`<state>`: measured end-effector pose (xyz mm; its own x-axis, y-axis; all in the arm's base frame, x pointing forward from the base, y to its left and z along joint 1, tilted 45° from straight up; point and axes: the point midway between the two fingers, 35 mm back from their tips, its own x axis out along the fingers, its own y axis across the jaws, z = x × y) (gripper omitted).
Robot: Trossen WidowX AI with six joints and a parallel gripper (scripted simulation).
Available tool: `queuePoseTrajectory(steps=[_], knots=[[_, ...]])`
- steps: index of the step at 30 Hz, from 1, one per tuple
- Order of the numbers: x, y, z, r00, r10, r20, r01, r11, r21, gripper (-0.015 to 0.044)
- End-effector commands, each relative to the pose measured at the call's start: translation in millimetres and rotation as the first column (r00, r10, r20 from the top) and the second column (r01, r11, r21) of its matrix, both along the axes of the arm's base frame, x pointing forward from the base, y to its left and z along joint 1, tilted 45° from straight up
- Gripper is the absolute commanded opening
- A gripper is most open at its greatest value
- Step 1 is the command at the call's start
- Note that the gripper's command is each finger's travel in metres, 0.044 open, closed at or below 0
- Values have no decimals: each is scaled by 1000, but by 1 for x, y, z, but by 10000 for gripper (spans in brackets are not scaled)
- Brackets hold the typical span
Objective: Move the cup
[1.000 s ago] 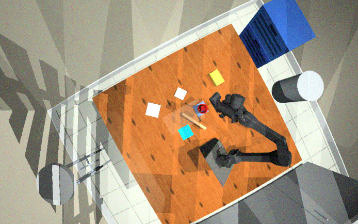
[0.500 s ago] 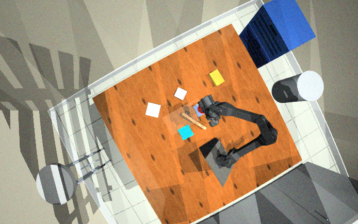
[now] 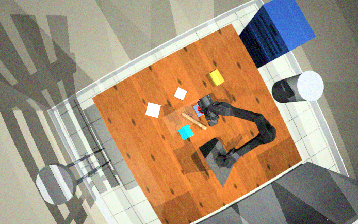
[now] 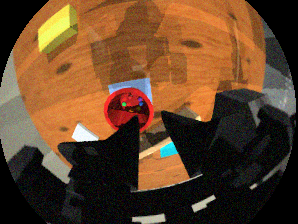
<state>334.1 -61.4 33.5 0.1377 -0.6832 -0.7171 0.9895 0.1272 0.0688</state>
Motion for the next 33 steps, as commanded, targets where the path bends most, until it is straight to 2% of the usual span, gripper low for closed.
queuePoseTrajectory(steps=[1, 33], knots=[[0, -6, -6, 1000, 0, -7, 0, 1000, -6, 148], [4, -39, -38, 1000, 0, -7, 0, 1000, -10, 148]])
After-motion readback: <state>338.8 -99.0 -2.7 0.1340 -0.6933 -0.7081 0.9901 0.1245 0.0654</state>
